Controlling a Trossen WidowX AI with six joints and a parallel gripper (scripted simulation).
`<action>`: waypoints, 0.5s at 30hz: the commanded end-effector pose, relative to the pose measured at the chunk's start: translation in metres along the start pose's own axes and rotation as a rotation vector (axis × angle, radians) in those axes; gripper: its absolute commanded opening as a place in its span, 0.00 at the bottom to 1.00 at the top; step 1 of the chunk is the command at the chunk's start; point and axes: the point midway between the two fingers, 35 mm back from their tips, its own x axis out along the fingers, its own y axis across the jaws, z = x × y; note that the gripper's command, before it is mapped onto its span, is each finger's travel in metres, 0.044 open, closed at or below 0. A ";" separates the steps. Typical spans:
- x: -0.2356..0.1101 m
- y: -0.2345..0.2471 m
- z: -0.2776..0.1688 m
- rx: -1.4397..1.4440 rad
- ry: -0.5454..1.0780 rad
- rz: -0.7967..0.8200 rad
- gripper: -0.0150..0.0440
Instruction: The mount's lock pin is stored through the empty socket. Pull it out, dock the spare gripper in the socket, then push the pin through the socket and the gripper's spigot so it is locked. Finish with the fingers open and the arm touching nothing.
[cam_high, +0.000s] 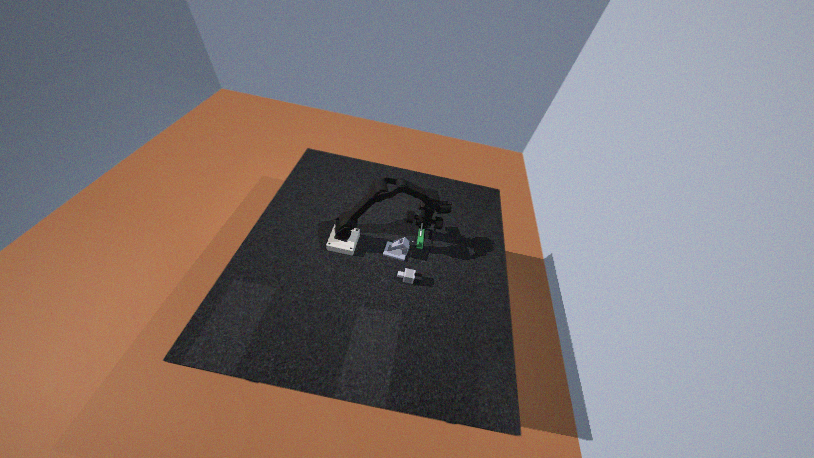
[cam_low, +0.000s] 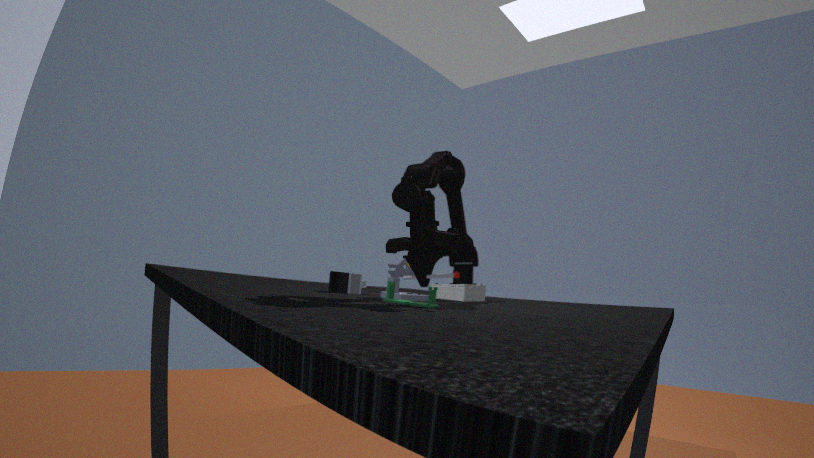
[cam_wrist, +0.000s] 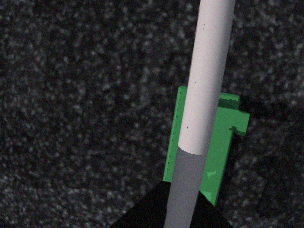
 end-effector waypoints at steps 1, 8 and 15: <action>-0.005 -0.003 -0.011 0.001 0.000 -0.003 0.25; -0.014 -0.006 -0.032 0.003 0.002 -0.004 0.25; -0.021 -0.007 -0.051 0.004 0.003 -0.004 0.25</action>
